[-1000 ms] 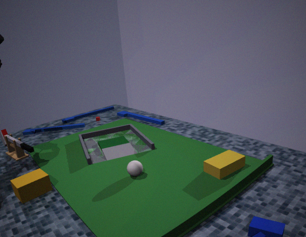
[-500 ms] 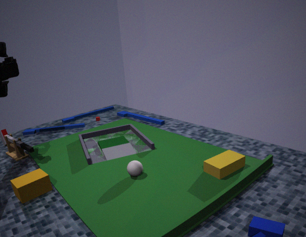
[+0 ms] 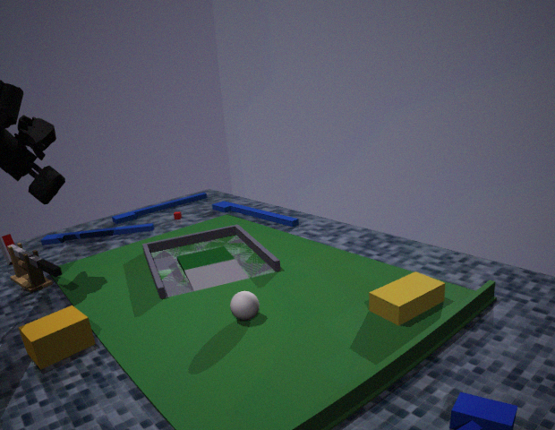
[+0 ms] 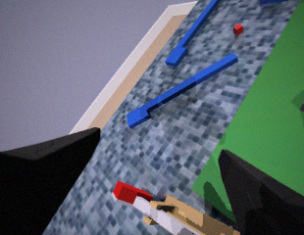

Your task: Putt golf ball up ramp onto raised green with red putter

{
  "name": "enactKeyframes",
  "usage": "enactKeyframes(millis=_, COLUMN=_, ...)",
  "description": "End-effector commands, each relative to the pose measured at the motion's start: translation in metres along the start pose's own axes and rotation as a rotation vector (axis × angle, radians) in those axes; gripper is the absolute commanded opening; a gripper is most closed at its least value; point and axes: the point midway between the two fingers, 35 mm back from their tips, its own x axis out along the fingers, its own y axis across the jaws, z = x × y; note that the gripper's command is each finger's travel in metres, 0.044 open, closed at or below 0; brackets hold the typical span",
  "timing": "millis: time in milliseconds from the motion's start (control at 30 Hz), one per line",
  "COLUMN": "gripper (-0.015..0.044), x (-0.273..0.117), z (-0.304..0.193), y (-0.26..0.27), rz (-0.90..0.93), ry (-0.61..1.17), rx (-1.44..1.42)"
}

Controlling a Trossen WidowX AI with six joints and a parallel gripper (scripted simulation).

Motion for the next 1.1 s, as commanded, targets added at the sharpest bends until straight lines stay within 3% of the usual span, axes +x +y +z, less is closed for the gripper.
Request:
enactKeyframes(millis=0, gripper=0.0440, x=-0.004, z=-0.031, y=-0.070, rz=-0.104, ry=0.400, rx=-0.700)
enactKeyframes(millis=200, gripper=0.0440, x=-0.019, z=-0.050, y=-0.098, rz=-0.022, ry=0.618, rx=-1.003)
enactKeyframes(millis=467, gripper=0.0440, x=-0.048, z=-0.071, y=-0.125, rz=0.218, ry=0.854, rx=-1.346)
enactKeyframes(millis=1067, gripper=0.0440, x=-0.044, z=-0.078, y=-0.134, rz=0.227, ry=0.860, rx=-1.356)
